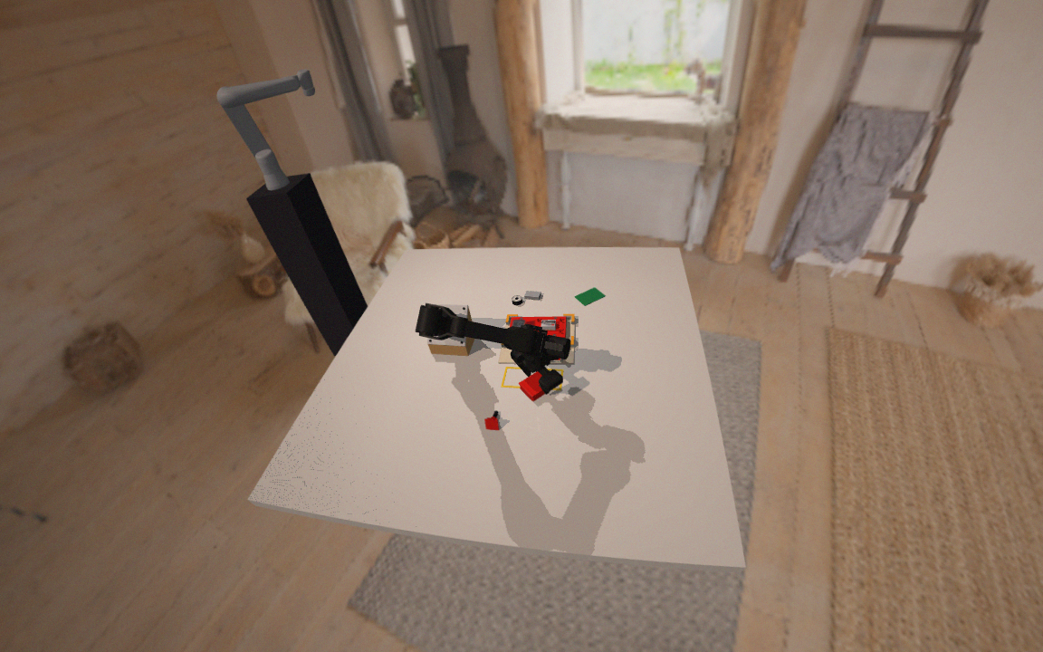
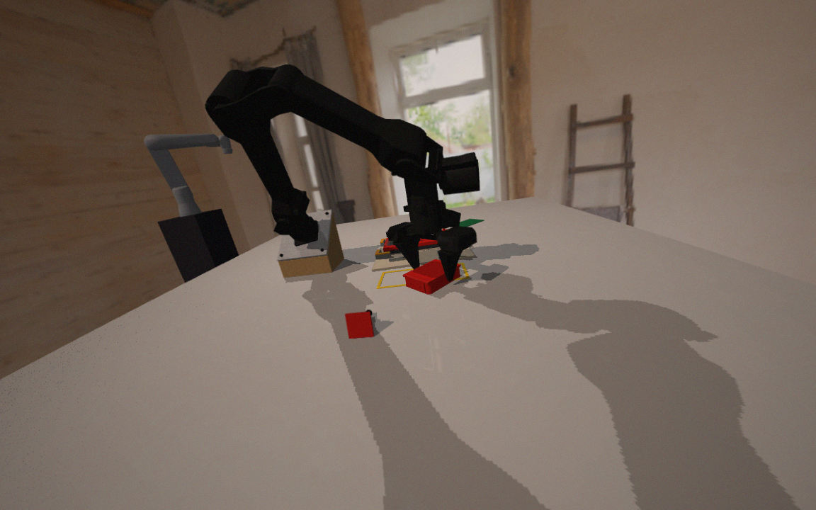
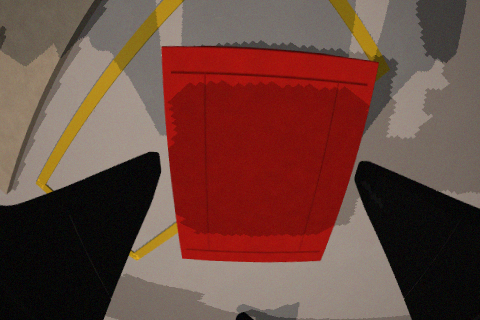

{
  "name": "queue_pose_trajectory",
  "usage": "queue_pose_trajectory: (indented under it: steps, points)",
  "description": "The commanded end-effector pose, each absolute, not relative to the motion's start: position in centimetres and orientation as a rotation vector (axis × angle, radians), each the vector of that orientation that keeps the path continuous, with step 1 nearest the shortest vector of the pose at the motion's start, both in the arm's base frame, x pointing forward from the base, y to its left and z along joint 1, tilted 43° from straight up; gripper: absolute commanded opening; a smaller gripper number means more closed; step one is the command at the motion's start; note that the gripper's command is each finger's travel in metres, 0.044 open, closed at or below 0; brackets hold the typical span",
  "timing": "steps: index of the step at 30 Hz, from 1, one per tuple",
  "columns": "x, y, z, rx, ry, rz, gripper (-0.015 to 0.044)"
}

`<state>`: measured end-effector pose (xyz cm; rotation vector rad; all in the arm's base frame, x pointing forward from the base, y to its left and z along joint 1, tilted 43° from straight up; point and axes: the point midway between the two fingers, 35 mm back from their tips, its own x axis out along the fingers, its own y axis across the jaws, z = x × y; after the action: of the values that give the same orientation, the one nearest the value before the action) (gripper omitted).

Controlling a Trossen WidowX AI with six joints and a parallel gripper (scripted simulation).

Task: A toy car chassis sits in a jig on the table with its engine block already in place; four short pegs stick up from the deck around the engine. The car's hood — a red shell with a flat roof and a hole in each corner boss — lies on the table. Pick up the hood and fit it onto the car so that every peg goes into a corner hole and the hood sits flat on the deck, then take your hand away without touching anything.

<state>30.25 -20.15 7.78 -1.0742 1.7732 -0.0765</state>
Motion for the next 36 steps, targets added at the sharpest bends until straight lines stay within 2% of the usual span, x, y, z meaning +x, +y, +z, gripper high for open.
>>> queue_pose_trajectory:
  steps: [1, 5, 9, 18, 28, 36]
  points:
    - [30.2, -20.3, 7.5, -1.072, 1.774, -0.071, 0.044]
    - [30.2, -20.4, 7.4, -1.072, 1.774, -0.071, 0.044]
    - [30.2, -20.3, 7.6, -1.074, 1.773, -0.077, 0.0335]
    - [30.2, -20.3, 7.6, -1.074, 1.773, -0.077, 0.0275]
    - [30.4, -19.0, 8.9, -1.074, 1.773, -0.074, 0.0012]
    - [30.7, -16.6, 11.4, -1.072, 1.773, -0.073, 0.0]
